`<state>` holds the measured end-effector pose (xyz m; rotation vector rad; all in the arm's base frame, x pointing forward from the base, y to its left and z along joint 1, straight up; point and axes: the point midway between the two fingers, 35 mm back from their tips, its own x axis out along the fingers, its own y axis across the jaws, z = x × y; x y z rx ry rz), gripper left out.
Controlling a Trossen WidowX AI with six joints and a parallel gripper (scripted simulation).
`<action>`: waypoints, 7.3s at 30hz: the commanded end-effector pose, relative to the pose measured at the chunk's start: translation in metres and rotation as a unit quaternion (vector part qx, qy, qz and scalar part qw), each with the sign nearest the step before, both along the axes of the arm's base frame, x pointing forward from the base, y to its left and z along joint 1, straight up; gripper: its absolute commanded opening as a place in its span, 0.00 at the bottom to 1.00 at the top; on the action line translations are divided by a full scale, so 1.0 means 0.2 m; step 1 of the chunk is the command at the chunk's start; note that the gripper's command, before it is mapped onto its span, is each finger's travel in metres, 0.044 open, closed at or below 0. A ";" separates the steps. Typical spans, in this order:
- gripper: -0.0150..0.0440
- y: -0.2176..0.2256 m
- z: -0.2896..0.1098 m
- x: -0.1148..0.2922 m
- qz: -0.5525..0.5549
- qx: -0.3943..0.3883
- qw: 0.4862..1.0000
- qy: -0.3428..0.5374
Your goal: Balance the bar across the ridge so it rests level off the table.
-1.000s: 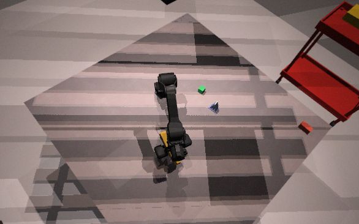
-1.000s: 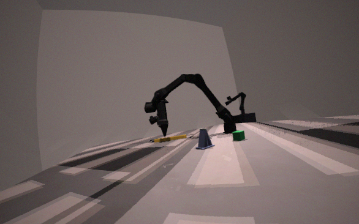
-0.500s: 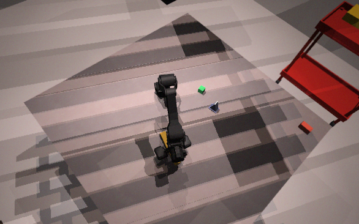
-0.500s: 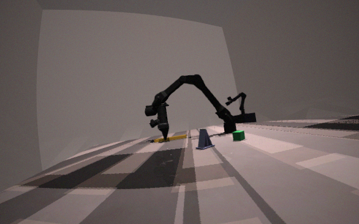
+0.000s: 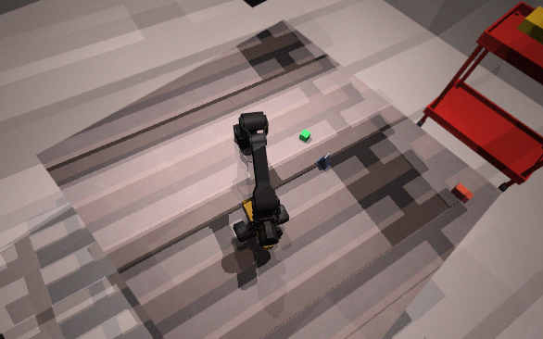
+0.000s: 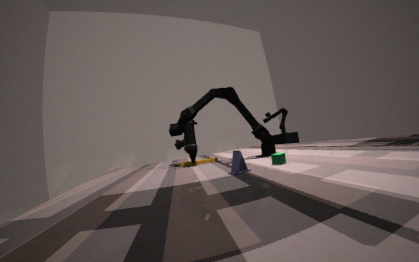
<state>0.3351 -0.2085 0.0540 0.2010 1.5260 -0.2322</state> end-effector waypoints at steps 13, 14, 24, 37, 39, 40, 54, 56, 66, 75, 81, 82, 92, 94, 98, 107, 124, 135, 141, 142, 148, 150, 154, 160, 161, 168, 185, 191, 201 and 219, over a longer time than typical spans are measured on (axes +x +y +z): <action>0.25 0.00 0.05 0.01 0.000 0.000 1.000 0.000; 0.25 0.00 0.06 0.01 0.000 0.000 1.000 0.000; 0.25 -0.01 0.19 0.02 -0.001 0.001 1.000 -0.001; 0.25 -0.01 0.36 0.02 -0.001 0.001 1.000 -0.001; 0.25 -0.01 0.39 0.01 -0.001 0.002 1.000 -0.001; 0.25 0.00 0.40 0.01 -0.001 0.002 1.000 -0.001; 0.25 0.01 0.58 -0.02 -0.002 0.002 1.000 -0.001; 0.25 0.03 0.58 -0.01 0.000 0.002 1.000 -0.001; 0.25 0.20 0.58 0.07 0.021 0.004 1.000 -0.001; 0.25 0.37 0.58 0.13 0.041 0.004 0.999 -0.001; 0.25 0.49 0.58 0.16 0.054 0.005 0.999 -0.001; 0.25 0.51 0.58 0.16 0.056 0.005 0.998 -0.001; 0.25 0.71 0.58 0.19 0.078 0.006 0.997 -0.001; 0.25 0.75 0.58 0.19 0.083 0.007 0.997 -0.001; 0.25 0.83 0.58 0.20 0.092 0.007 0.996 -0.001; 0.25 1.00 0.59 0.20 0.111 0.008 0.994 -0.001; 0.25 1.34 0.59 0.15 0.149 0.010 0.989 -0.001; 0.25 1.55 0.59 0.09 0.173 0.011 0.985 0.000; 0.25 1.66 0.59 0.05 0.186 0.012 0.983 0.000; 0.25 1.68 0.59 0.04 0.188 0.012 0.982 0.000; 0.25 1.78 0.59 -0.01 0.200 0.013 0.980 0.000; 0.25 1.81 0.59 -0.03 0.204 0.013 0.979 0.000; 0.25 1.88 0.59 -0.06 0.213 0.013 0.977 0.001; 0.25 1.94 0.59 -0.10 0.219 0.014 0.976 0.001; 0.25 1.94 0.58 -0.10 0.219 0.014 0.976 0.001; 0.25 1.95 0.53 -0.10 0.219 0.014 0.976 0.001; 0.25 1.95 0.39 -0.09 0.220 0.014 0.975 0.001; 0.25 1.95 0.37 -0.09 0.220 0.014 0.975 0.001; 0.25 1.95 0.38 -0.09 0.220 0.014 0.975 0.001; 0.25 1.95 0.37 -0.09 0.220 0.014 0.975 0.001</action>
